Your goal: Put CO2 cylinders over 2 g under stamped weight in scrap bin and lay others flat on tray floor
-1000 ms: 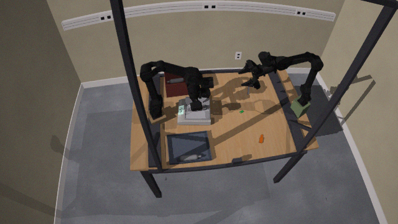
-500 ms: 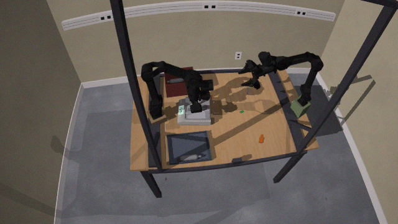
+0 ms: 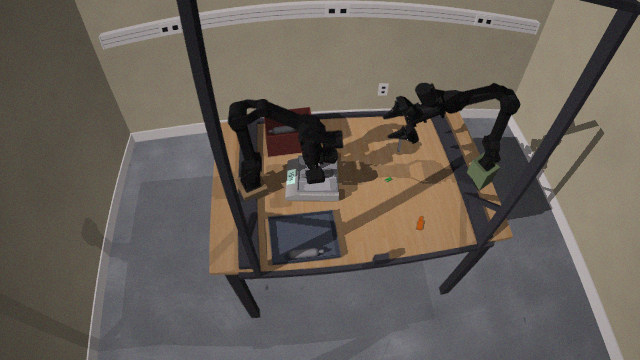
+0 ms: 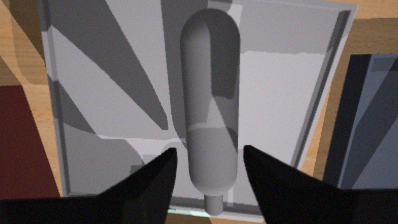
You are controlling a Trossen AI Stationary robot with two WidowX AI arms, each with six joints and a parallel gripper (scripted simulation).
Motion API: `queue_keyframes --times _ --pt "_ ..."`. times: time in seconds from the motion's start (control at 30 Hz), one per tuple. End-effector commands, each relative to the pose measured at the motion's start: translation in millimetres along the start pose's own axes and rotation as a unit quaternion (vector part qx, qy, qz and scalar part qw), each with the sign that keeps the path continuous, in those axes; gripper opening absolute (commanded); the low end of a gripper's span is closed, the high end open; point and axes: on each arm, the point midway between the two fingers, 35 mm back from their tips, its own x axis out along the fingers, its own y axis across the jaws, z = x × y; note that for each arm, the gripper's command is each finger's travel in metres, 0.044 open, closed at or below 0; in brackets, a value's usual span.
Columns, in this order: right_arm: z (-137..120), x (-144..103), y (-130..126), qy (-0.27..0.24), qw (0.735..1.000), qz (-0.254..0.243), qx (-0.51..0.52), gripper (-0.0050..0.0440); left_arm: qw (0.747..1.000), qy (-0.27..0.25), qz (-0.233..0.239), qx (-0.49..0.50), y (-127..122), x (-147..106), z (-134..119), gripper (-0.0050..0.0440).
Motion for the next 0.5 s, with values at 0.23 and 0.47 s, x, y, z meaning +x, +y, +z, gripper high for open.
queue_keyframes --times 0.23,0.47 --pt "11.4 -6.8 -1.0 -0.015 1.000 -0.002 0.001 0.0440 1.000 -0.009 -0.001 0.000 -0.6 -3.5 2.8 0.0133" --pt "11.4 -6.8 -1.0 -0.015 1.000 -0.002 0.001 0.0440 1.000 -0.009 -0.001 0.000 -0.6 -3.5 2.8 0.0106"
